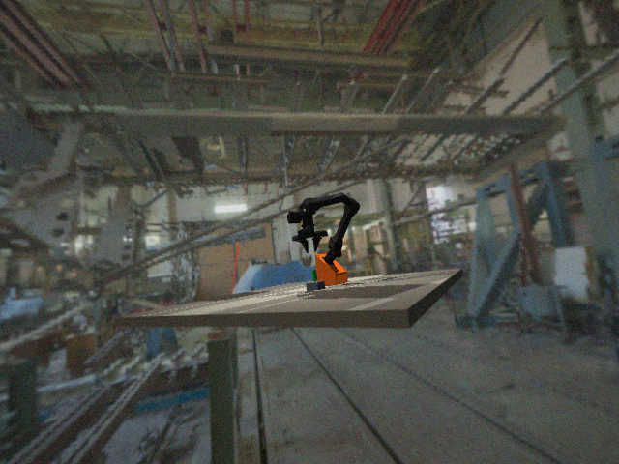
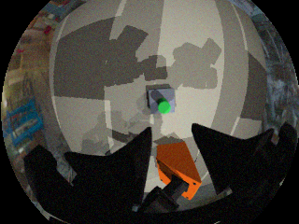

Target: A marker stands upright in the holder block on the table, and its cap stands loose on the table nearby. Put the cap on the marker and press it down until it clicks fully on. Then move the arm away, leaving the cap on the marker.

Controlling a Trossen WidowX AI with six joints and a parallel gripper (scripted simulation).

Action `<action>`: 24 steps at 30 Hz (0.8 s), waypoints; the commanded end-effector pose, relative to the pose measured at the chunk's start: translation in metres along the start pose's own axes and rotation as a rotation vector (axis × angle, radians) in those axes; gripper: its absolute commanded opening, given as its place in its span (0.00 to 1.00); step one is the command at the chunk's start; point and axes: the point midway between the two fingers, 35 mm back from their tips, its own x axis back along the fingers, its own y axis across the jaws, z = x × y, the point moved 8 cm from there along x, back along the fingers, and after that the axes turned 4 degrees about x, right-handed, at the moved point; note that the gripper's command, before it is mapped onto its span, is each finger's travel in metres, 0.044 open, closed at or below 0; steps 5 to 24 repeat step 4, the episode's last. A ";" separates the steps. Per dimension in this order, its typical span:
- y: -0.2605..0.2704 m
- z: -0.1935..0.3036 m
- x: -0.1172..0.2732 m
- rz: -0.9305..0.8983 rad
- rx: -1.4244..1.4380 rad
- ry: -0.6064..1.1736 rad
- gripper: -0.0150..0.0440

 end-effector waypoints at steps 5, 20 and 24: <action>0.000 0.000 0.001 0.002 0.005 0.004 0.97; 0.000 0.000 0.001 0.002 0.005 0.004 0.97; 0.000 0.000 0.001 0.002 0.005 0.004 0.97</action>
